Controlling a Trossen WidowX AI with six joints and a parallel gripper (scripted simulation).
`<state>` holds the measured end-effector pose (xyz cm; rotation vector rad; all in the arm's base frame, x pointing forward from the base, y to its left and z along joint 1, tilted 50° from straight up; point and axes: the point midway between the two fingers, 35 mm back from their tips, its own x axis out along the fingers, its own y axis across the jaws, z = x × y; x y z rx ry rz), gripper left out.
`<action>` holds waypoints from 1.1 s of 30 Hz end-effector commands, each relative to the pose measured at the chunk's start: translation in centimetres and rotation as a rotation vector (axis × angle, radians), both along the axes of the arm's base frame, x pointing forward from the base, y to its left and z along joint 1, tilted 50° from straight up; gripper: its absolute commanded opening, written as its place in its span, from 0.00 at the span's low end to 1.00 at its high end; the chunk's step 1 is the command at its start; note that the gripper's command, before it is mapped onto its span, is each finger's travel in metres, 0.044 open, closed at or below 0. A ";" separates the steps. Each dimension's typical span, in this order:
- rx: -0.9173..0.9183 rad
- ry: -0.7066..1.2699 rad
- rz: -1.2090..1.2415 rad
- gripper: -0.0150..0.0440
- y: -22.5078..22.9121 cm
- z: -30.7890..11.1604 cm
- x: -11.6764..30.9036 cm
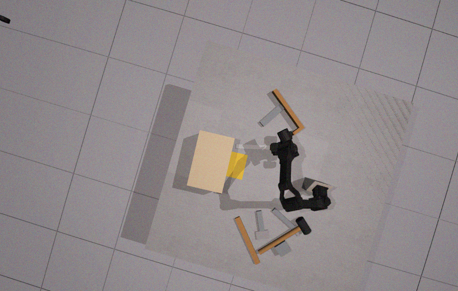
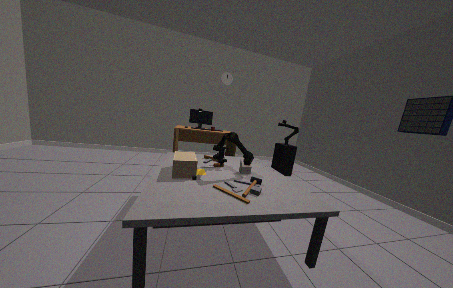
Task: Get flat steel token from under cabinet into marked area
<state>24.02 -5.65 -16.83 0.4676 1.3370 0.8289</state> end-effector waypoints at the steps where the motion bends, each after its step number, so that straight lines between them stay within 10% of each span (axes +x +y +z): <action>1: 0.000 -0.018 0.013 0.25 0.1 0.2 0.8; 33: 0.002 -0.042 0.032 0.25 1.2 1.5 5.9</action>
